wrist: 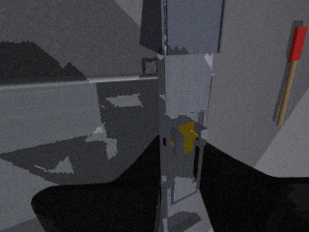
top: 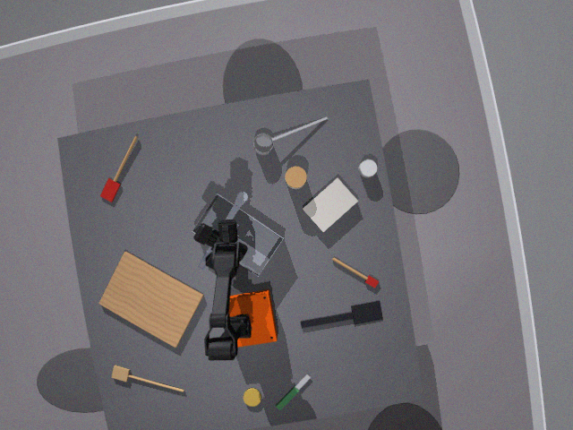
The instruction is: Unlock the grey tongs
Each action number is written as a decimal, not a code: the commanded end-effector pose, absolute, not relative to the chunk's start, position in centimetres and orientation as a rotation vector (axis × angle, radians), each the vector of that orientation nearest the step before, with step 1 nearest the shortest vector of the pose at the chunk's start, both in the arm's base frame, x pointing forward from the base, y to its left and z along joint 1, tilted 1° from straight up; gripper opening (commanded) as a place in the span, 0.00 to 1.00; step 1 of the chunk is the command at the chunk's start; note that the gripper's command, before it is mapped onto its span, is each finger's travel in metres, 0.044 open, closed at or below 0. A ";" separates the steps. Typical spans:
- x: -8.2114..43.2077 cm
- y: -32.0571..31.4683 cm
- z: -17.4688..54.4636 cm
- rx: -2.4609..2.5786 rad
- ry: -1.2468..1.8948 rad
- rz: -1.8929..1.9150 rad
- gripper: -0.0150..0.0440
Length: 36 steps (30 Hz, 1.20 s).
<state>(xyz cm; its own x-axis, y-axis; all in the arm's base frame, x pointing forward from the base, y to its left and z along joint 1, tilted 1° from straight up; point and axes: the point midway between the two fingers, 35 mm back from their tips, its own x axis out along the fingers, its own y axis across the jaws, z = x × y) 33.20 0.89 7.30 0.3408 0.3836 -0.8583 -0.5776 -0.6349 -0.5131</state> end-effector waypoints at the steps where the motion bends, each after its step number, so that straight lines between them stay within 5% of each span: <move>1: 33.3 0.8 7.7 -1.763 0.174 1.422 0.00; 36: 33.3 1.3 7.4 -1.616 0.859 1.606 0.00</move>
<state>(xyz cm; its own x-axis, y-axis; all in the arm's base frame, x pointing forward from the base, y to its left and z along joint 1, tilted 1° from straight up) 33.15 1.37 7.27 0.0165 0.0292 -0.9994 -0.8375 -0.5456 -0.0298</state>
